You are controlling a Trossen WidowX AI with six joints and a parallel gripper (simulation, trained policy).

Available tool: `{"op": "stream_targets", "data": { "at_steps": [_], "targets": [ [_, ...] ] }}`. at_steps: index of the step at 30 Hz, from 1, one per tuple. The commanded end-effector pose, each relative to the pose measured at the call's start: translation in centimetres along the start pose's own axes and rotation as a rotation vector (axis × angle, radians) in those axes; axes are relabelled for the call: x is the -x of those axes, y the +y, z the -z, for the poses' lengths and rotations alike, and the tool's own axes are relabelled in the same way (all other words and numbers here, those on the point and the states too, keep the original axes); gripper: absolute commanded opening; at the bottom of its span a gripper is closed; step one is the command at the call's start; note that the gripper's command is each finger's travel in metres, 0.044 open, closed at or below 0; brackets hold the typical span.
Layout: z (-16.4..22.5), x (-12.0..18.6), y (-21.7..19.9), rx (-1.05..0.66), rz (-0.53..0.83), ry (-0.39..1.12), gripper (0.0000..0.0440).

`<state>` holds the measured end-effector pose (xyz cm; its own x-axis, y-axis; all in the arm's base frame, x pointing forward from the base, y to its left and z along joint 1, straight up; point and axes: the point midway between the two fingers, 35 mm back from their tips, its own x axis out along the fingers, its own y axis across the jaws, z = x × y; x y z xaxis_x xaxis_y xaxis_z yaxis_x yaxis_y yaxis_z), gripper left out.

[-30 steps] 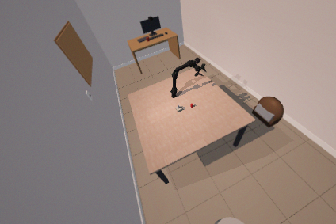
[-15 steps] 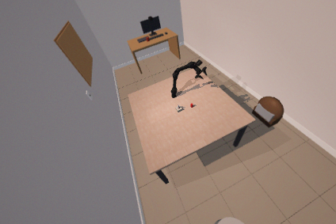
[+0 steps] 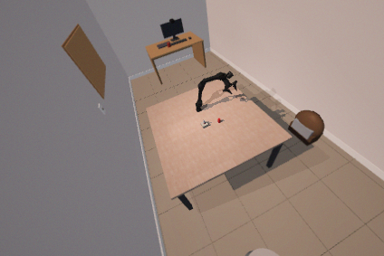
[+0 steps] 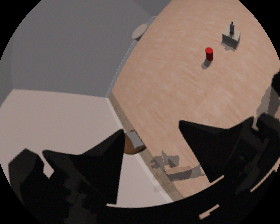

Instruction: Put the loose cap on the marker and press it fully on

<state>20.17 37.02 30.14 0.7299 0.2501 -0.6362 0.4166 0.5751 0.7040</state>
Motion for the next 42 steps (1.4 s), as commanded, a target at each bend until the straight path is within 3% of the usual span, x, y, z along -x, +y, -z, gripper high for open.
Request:
{"op": "stream_targets", "data": {
  "at_steps": [1,42],
  "targets": [
    [-0.3,-0.8,-0.5,-0.017,0.038,0.006,0.0333],
    [-8.0,-8.5,-7.3,-0.282,0.49,0.028,0.0333]
  ]
}}
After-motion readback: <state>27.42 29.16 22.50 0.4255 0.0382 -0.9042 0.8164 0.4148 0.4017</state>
